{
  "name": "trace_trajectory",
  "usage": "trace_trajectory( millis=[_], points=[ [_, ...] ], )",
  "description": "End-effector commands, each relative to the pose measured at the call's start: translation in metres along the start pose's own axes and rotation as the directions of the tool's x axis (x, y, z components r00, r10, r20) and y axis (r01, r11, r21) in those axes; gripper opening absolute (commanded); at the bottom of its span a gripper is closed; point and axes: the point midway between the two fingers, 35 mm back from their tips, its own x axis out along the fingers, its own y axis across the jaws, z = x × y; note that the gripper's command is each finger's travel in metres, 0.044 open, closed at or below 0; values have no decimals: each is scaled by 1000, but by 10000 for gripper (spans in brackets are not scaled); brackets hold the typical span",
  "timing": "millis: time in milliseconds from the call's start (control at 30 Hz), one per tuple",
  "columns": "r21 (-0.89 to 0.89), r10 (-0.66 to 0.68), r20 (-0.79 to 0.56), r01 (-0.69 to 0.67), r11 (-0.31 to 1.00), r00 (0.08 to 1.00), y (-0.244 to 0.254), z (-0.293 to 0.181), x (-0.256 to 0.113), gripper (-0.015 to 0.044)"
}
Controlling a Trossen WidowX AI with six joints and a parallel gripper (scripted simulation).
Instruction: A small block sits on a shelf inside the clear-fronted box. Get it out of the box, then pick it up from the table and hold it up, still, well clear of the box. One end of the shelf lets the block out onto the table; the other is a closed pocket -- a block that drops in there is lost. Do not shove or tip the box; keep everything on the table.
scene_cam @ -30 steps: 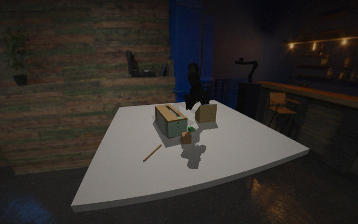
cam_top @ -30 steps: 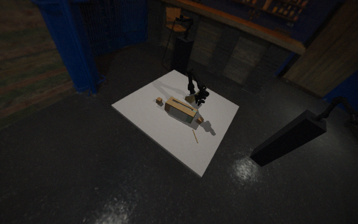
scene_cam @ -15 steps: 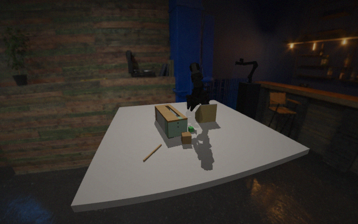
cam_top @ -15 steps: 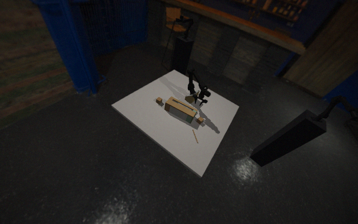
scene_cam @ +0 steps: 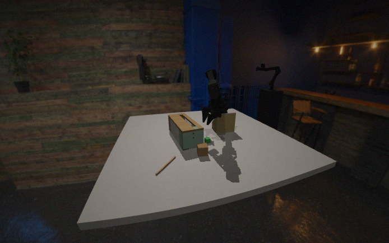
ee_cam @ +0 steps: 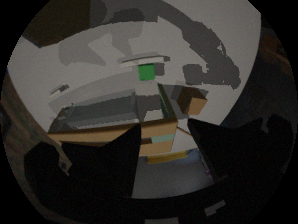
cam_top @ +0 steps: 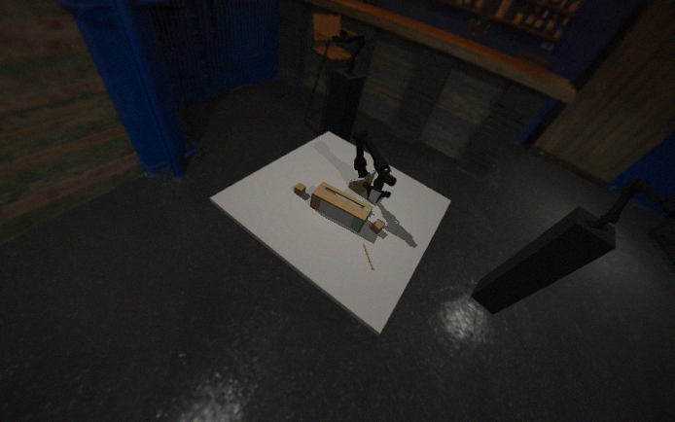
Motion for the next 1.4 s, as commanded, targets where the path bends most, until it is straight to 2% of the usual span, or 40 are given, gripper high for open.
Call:
trace_trajectory(
  millis=[0,1367],
  points=[
    [-31,36,24,-35,999,999,9,35,57,285],
    [-31,39,24,-39,999,999,16,60,109,285]
  ],
)
